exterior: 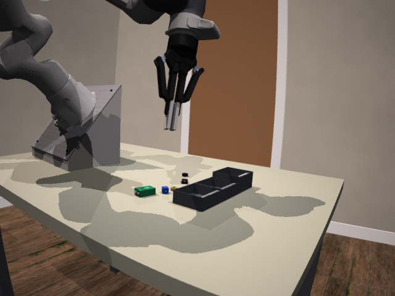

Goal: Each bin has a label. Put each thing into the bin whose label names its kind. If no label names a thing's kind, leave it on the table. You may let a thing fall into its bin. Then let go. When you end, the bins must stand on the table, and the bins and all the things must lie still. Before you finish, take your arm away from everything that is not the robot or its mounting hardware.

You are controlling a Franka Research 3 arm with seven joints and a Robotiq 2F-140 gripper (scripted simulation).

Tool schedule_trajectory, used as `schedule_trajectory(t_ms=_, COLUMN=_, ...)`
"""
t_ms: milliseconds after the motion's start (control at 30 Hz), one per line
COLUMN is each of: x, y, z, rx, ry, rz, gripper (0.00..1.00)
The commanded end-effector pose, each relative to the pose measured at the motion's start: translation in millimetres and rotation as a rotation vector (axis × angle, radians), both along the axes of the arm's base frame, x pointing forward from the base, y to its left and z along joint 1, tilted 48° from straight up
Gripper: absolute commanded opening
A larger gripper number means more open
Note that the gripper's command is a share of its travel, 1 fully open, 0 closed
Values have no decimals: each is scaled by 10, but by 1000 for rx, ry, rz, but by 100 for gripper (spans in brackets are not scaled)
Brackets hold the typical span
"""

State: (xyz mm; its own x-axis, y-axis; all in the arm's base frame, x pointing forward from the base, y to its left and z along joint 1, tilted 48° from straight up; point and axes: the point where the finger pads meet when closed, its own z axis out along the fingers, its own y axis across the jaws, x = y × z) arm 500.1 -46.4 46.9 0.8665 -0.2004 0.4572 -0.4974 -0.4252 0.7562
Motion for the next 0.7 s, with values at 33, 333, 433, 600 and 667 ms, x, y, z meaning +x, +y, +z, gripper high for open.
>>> schedule_trajectory(t_ms=33, x=-68, y=112, z=-112, rx=42, ry=155, rz=65, gripper=5)
schedule_trajectory(t_ms=333, x=-182, y=343, z=-272, rx=105, ry=273, rz=121, gripper=5)
schedule_trajectory(t_ms=433, x=-213, y=409, z=-312, rx=127, ry=313, rz=143, gripper=5)
schedule_trajectory(t_ms=600, x=-254, y=495, z=-366, rx=156, ry=379, rz=178, gripper=5)
schedule_trajectory(t_ms=667, x=-317, y=629, z=-443, rx=183, ry=402, rz=196, gripper=5)
